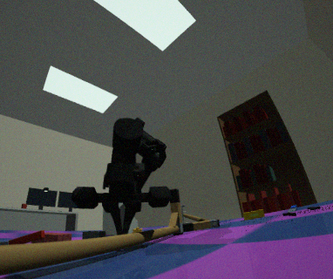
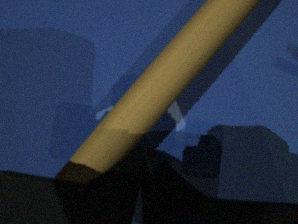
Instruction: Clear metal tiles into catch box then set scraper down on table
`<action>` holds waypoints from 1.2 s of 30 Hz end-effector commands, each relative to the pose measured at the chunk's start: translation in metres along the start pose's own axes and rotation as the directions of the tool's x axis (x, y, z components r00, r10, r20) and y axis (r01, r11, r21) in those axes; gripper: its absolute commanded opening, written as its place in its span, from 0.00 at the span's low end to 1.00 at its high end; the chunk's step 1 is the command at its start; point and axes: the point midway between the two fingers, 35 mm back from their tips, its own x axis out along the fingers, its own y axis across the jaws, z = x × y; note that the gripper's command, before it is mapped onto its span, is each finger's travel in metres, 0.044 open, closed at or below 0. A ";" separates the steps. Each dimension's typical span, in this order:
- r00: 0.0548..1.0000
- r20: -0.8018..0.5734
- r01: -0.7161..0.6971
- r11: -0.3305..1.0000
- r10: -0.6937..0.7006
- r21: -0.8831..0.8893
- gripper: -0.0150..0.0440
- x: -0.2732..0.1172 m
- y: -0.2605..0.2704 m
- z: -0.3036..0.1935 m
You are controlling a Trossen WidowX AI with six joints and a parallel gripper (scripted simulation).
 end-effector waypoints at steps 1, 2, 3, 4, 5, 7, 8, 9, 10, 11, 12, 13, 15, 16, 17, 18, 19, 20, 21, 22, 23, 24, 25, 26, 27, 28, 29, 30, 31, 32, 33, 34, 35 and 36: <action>1.000 -0.001 -0.005 1.000 0.005 -0.003 0.25 0.002 0.006 0.003; 1.000 -0.001 -0.005 1.000 0.005 -0.003 0.25 0.002 0.007 0.003; 1.000 -0.001 -0.005 1.000 0.005 -0.003 0.25 0.002 0.008 0.004; 1.000 -0.001 -0.005 1.000 0.005 -0.003 0.25 0.002 0.008 0.004; 1.000 -0.001 -0.005 1.000 0.005 -0.003 0.25 0.002 0.009 0.005; 1.000 -0.001 -0.006 1.000 0.006 -0.003 0.25 0.003 0.011 0.006; 1.000 -0.001 -0.006 1.000 0.006 -0.003 0.25 0.003 0.012 0.006; 1.000 -0.001 -0.006 1.000 0.006 -0.003 0.25 0.003 0.013 0.007; 1.000 -0.001 -0.006 1.000 0.006 -0.003 0.25 0.003 0.013 0.007; 1.000 -0.001 -0.006 1.000 0.006 -0.003 0.25 0.003 0.014 0.008; 1.000 -0.001 -0.006 1.000 0.006 -0.003 0.25 0.003 0.015 0.008; 1.000 -0.001 -0.006 1.000 0.006 -0.003 0.25 0.003 0.016 0.009; 1.000 -0.001 -0.006 1.000 0.006 -0.003 0.25 0.004 0.018 0.010; 1.000 -0.001 -0.006 1.000 0.006 -0.003 0.25 0.004 0.018 0.010; 1.000 -0.001 -0.006 1.000 0.006 -0.003 0.25 0.004 0.019 0.011; 1.000 -0.001 -0.007 1.000 0.007 -0.003 0.25 0.004 0.020 0.011; 1.000 -0.001 -0.007 1.000 0.007 -0.003 0.25 0.004 0.021 0.012; 1.000 -0.001 -0.007 1.000 0.007 -0.003 0.25 0.005 0.022 0.012; 1.000 -0.001 -0.007 1.000 0.007 -0.003 0.25 0.005 0.023 0.013; 1.000 -0.001 -0.007 1.000 0.007 -0.003 0.25 0.005 0.024 0.013; 1.000 -0.002 -0.007 1.000 0.007 -0.003 0.25 0.005 0.024 0.014; 1.000 -0.002 -0.007 1.000 0.007 -0.003 0.25 0.005 0.025 0.014; 1.000 -0.002 -0.007 1.000 0.007 -0.003 0.25 0.005 0.026 0.014; 1.000 -0.002 -0.007 1.000 0.007 -0.003 0.25 0.006 0.027 0.015; 1.000 -0.002 -0.008 1.000 0.007 -0.003 0.25 0.006 0.028 0.015; 1.000 -0.002 -0.008 1.000 0.008 -0.003 0.25 0.006 0.029 0.016; 1.000 -0.002 -0.008 1.000 0.008 -0.003 0.25 0.006 0.030 0.016; 1.000 -0.002 -0.008 1.000 0.008 -0.003 0.25 0.006 0.031 0.017; 1.000 -0.002 -0.008 1.000 0.008 -0.003 0.25 0.006 0.031 0.017; 1.000 -0.002 -0.008 1.000 0.008 -0.003 0.25 0.006 0.032 0.017; 1.000 -0.002 -0.008 1.000 0.008 -0.003 0.25 0.007 0.033 0.018; 1.000 -0.002 -0.008 1.000 0.008 -0.003 0.25 0.007 0.034 0.018; 1.000 -0.002 -0.008 1.000 0.008 -0.003 0.25 0.007 0.035 0.019; 1.000 -0.002 -0.009 1.000 0.009 -0.003 0.25 0.007 0.036 0.019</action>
